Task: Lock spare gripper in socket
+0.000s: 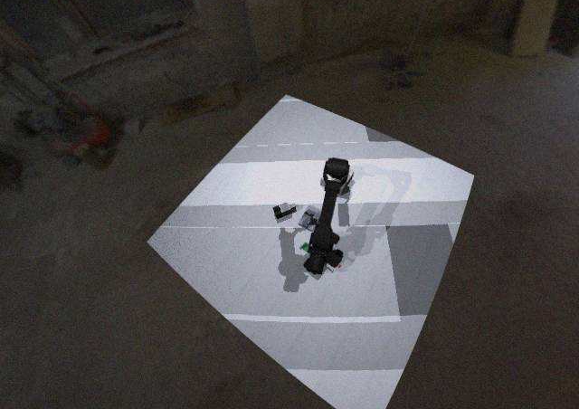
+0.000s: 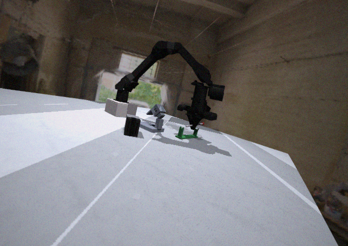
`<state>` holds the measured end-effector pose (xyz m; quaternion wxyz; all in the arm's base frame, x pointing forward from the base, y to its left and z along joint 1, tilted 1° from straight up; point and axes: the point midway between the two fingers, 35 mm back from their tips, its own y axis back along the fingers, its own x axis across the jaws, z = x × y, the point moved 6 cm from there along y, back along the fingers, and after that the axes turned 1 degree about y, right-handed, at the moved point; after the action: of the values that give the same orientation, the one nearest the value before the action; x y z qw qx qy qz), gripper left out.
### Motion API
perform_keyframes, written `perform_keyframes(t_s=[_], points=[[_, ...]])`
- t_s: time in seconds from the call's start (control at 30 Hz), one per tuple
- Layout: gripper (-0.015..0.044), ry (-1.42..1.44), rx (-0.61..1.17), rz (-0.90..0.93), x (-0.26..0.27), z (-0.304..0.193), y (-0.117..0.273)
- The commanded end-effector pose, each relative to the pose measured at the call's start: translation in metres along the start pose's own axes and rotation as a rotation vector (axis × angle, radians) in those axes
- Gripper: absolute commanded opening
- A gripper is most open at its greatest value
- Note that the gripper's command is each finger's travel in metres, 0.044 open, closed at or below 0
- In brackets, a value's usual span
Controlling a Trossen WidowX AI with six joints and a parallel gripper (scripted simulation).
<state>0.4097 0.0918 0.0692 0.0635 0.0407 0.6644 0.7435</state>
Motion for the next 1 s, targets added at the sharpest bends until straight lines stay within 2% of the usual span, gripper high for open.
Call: perform_keyframes(t_s=[0.0,0.43,0.97], points=[[0.0000,0.000,-0.001,-0.002,0.000,0.001,0.009],[0.0000,0.000,0.001,0.003,0.000,-0.001,0.009],[0.0000,0.002,0.006,0.002,-0.004,-0.048,0.028]])
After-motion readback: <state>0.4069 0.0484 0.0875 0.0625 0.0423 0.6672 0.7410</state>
